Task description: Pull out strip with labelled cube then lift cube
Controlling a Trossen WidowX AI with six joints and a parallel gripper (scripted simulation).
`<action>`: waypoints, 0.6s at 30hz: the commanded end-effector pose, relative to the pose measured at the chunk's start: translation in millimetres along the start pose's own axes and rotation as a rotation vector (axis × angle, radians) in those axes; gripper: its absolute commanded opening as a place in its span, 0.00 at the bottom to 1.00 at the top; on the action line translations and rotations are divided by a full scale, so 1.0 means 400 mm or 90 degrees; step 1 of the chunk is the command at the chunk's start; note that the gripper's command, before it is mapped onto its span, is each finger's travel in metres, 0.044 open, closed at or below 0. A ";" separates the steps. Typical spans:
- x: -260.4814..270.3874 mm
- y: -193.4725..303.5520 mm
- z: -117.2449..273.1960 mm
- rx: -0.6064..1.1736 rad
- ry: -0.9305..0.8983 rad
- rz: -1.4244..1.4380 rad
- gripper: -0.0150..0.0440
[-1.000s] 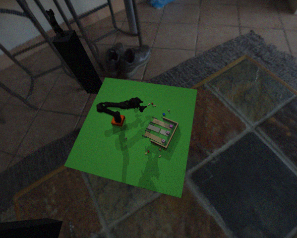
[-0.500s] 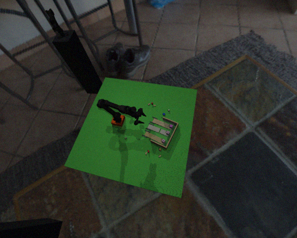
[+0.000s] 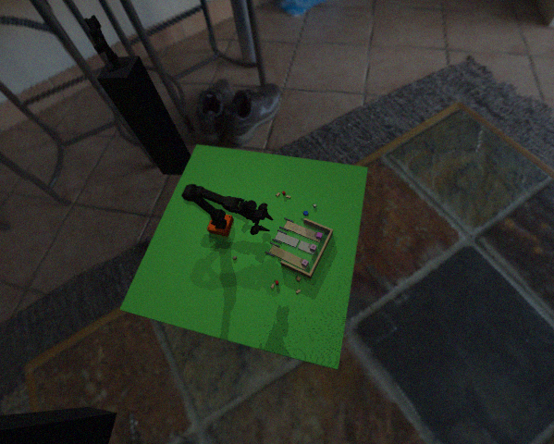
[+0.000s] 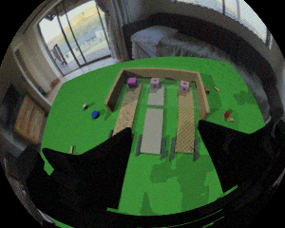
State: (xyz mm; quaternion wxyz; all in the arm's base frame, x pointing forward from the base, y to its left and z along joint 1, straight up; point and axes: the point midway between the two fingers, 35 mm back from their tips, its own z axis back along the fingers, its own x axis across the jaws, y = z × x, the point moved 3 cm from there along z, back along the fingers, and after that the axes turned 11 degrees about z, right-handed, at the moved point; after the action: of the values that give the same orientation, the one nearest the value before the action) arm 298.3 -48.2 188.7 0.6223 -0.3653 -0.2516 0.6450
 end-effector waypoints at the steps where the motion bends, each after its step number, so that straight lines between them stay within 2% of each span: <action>1: -0.032 -0.005 -0.051 0.095 0.001 -0.021 0.67; 10: -0.121 0.035 -0.188 0.368 -0.015 -0.084 0.26; 15: -0.169 0.085 -0.257 0.518 -0.032 -0.127 0.25; 18: -0.176 0.100 -0.277 0.561 -0.038 -0.140 0.25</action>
State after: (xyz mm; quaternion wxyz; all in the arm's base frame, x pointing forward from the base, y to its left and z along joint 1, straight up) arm 355.2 -128.6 113.3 0.7649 -0.0599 -0.0322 0.6406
